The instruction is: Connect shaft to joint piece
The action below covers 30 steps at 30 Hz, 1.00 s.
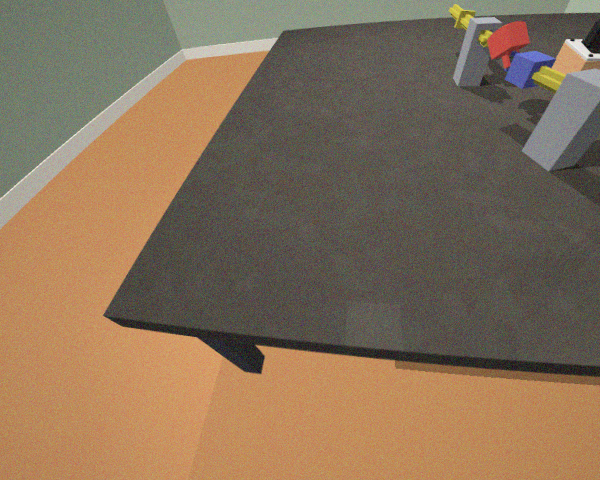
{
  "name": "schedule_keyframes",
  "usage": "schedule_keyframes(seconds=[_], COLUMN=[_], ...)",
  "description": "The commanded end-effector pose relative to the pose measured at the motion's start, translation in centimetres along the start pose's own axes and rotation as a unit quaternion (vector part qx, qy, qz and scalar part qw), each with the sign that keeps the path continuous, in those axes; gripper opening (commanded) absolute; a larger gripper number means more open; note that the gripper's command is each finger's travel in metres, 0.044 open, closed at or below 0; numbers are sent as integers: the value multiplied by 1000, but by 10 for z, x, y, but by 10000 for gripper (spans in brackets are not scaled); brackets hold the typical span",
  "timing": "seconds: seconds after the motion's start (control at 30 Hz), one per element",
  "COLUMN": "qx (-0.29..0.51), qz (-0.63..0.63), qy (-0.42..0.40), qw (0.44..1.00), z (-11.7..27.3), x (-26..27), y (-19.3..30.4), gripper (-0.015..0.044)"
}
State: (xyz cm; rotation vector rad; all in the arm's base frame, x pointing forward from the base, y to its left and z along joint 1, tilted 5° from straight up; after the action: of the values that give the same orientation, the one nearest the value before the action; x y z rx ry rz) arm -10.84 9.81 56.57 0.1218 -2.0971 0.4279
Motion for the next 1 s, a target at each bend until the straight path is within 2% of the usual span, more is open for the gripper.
schedule_keyframes(seconds=[0.0, 0.17, 0.43, 0.97], qx=[0, -3, -8, 15], qz=[0, -2, -8, -16], qy=[0, 11, 82, 249], qw=[1000, 1000, 997, 968], z=[0, -7, -45, -120], x=[0, -5, -35, -128], y=[0, -8, -50, -109], gripper=[426, 440, 440, 440])
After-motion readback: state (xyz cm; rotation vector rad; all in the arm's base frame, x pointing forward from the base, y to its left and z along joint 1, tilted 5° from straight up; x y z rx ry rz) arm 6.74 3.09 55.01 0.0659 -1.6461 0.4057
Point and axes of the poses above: the point midway between the two fingers, 35 mm back from their tips, its own z axis back along the fingers, its own x axis across the jaws, y = z × x, the point moved 6 cm from there along z, back along the fingers, and after that the axes turned 12 degrees about -z, right-handed, at the moved point
